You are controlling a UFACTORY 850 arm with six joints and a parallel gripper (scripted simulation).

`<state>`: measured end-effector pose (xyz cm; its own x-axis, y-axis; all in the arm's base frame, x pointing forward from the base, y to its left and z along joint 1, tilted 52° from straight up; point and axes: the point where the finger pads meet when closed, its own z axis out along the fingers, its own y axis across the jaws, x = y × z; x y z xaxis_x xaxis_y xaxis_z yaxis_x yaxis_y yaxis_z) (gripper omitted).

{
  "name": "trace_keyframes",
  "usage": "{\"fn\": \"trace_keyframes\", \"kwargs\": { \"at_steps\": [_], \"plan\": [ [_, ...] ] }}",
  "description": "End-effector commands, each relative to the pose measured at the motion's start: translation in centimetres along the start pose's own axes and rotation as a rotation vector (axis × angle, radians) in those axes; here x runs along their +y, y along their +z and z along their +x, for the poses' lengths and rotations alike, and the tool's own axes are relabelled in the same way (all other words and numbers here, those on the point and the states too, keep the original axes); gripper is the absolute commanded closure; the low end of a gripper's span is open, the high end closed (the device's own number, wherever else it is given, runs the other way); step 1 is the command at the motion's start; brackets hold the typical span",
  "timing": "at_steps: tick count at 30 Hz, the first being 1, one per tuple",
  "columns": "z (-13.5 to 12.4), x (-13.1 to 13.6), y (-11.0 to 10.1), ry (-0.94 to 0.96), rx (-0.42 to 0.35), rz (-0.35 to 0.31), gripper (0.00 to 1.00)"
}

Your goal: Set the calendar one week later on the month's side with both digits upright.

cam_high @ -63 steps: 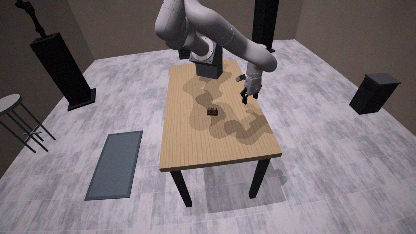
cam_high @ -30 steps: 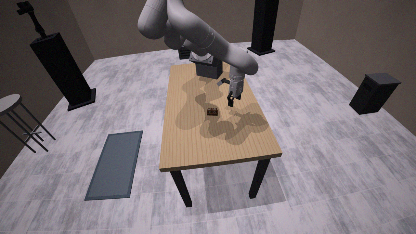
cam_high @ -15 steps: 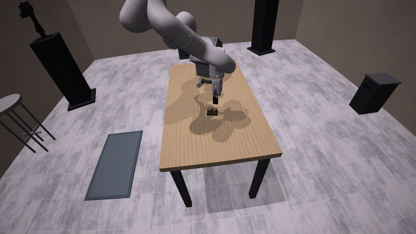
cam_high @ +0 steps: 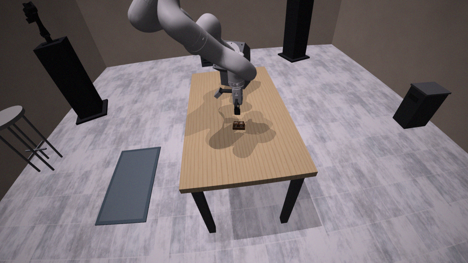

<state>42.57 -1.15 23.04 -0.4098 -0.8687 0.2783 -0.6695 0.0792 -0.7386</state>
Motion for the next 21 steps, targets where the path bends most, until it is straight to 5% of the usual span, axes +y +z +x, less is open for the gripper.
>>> {"fn": "trace_keyframes", "kwargs": {
  "at_steps": [1, 12, 21],
  "plan": [
    [0.03, -0.01, -0.02, -0.001, -0.001, 0.000, 0.00],
    [0.12, 0.07, 0.02, 0.032, -0.001, 0.000, 0.00],
    [0.69, 0.59, 0.29, 0.259, 0.002, 0.002, 0.00]
  ]
}}
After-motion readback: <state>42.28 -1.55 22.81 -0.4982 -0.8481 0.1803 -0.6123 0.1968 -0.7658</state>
